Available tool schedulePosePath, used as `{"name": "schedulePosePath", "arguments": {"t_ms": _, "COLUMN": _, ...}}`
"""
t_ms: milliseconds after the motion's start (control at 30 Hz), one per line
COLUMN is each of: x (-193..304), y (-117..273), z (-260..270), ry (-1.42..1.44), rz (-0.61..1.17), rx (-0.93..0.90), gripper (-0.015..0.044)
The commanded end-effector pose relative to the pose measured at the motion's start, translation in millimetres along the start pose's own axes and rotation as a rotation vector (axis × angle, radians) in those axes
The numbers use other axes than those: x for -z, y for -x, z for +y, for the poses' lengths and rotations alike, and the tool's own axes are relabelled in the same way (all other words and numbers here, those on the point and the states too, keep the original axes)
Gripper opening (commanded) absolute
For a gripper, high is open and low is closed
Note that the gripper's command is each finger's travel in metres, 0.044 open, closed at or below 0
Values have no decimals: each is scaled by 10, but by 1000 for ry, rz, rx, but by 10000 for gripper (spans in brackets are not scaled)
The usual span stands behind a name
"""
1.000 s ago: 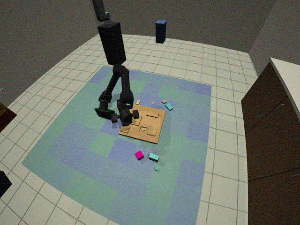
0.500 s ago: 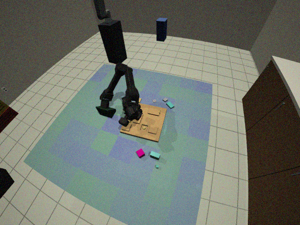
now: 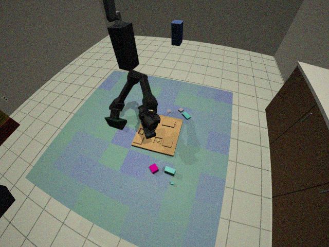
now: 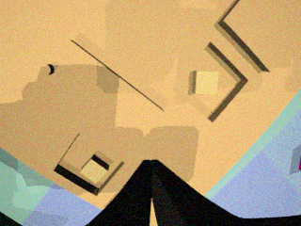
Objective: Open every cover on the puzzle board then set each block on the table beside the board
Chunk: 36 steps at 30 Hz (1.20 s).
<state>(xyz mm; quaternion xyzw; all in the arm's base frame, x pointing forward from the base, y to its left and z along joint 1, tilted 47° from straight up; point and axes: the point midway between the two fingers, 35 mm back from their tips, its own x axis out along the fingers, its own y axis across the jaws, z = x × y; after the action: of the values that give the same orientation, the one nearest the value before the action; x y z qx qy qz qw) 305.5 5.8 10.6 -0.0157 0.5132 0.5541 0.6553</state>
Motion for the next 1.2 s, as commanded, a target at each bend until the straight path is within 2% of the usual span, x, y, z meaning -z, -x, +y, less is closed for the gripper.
{"name": "schedulePosePath", "arguments": {"t_ms": 0, "x": -345, "y": 48, "z": -60, "ry": 910, "rz": -11, "rx": 7, "gripper": 0}}
{"name": "schedulePosePath", "arguments": {"t_ms": 1167, "x": -351, "y": 49, "z": -60, "ry": 932, "rz": -11, "rx": 7, "gripper": 0}}
